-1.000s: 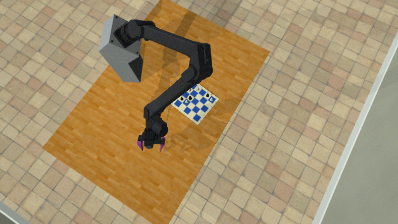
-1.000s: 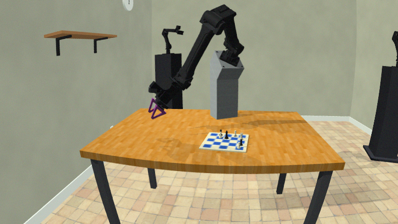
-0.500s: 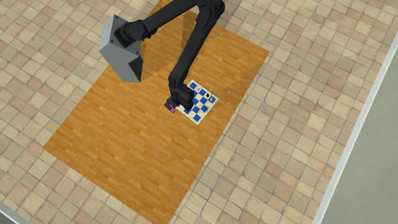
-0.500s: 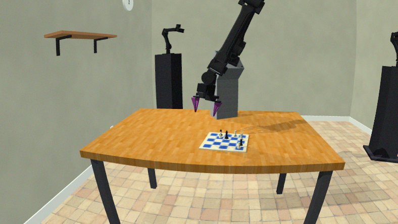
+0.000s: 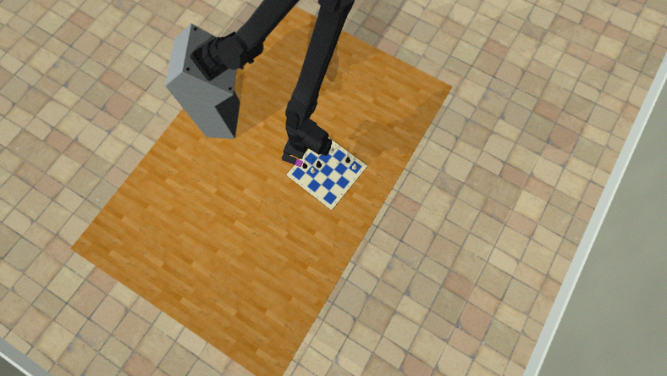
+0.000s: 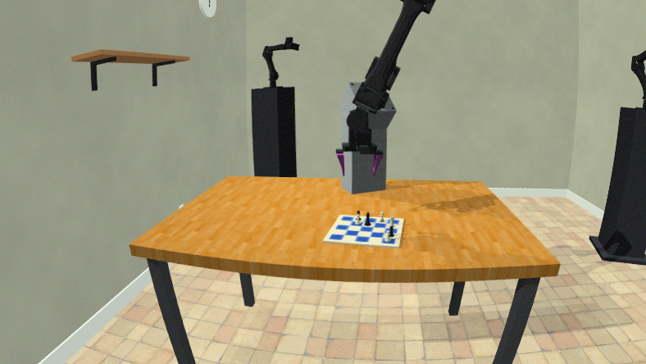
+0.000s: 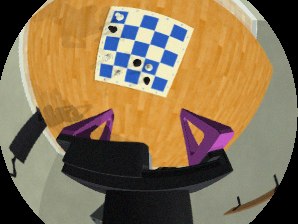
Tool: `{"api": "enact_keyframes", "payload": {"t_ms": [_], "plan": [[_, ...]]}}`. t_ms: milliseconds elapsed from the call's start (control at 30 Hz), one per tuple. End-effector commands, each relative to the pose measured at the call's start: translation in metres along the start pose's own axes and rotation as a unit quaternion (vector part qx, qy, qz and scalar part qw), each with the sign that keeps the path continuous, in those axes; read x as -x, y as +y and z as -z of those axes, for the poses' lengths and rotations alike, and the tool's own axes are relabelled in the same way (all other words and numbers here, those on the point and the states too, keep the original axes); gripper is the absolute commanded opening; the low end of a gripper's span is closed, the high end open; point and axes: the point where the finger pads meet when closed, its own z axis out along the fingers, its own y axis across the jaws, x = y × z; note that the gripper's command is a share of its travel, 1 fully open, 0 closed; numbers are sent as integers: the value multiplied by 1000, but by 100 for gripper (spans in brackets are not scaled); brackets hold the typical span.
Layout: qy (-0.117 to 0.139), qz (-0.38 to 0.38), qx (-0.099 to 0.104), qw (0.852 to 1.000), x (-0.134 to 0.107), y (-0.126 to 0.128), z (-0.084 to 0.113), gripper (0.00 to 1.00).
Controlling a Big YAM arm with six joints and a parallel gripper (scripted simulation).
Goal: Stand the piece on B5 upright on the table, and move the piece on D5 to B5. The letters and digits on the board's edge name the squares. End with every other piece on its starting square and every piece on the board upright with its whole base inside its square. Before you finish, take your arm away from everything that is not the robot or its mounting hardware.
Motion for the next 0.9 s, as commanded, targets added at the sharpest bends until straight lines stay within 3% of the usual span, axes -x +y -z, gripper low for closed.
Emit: {"api": "enact_keyframes", "payload": {"t_ms": [0,433,533,667,733,767,800,867], "plan": [[-2,21,2,1000,2,3,2,100],[-2,21,2,1000,2,3,2,100],[-3,14,2,1000,5,2,-15,100],[-3,13,2,1000,3,2,-55,100],[-3,13,2,1000,3,3,-59,100],[5,10,4,1000,-6,5,-58,33],[-10,5,-7,1000,2,-5,-47,33],[-10,5,-7,1000,2,-5,-47,33]]}}
